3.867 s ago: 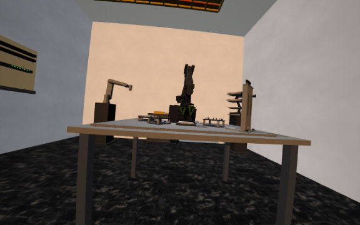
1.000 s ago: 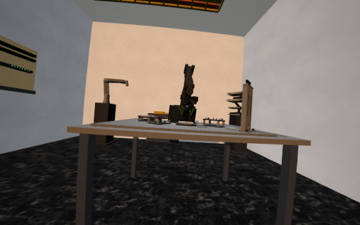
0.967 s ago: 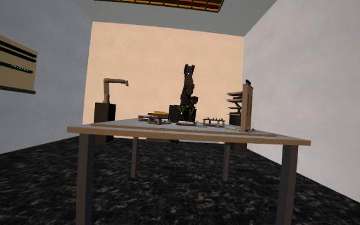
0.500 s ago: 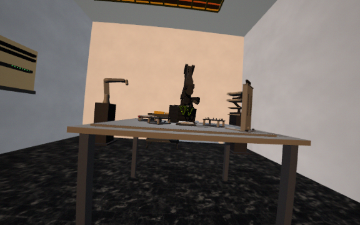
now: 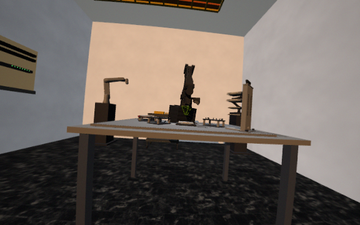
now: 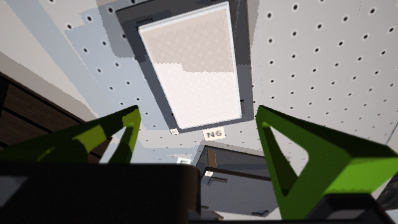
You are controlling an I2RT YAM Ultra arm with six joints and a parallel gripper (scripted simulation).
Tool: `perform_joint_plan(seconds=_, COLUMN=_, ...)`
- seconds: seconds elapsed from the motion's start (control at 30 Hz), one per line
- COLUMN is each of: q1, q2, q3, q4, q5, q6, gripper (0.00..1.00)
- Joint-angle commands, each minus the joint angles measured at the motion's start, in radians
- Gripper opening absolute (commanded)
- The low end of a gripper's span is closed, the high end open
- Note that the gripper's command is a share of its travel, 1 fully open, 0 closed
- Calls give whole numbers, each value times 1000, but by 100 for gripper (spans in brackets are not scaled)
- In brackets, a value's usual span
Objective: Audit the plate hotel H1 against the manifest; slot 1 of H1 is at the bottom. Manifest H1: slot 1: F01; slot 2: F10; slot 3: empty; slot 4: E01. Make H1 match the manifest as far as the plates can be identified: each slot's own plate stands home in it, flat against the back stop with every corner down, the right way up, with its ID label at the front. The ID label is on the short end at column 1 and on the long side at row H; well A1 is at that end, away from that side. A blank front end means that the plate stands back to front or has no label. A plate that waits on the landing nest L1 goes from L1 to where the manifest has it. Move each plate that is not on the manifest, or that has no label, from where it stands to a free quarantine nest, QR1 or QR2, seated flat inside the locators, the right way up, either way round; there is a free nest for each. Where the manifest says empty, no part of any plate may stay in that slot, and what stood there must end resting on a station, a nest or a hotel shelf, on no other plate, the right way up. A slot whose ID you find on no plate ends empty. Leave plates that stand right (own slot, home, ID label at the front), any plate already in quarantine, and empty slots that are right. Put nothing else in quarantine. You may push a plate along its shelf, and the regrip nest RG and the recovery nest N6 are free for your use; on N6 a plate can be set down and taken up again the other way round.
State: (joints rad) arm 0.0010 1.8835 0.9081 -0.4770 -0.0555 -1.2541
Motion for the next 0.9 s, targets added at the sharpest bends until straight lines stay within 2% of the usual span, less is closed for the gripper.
perform_joint_plan(seconds=0.0, q1=-1, q2=-8, q3=3, q4=0, q5=-1, q6=-138, gripper=100)
perform_joint_plan(seconds=0.2, q1=-1, q2=-8, q3=3, q4=0, q5=-1, q6=-242, gripper=100)
perform_joint_plan(seconds=0.87, q1=4, q2=65, q3=-12, q4=88, q5=-1, q6=-238, gripper=100)
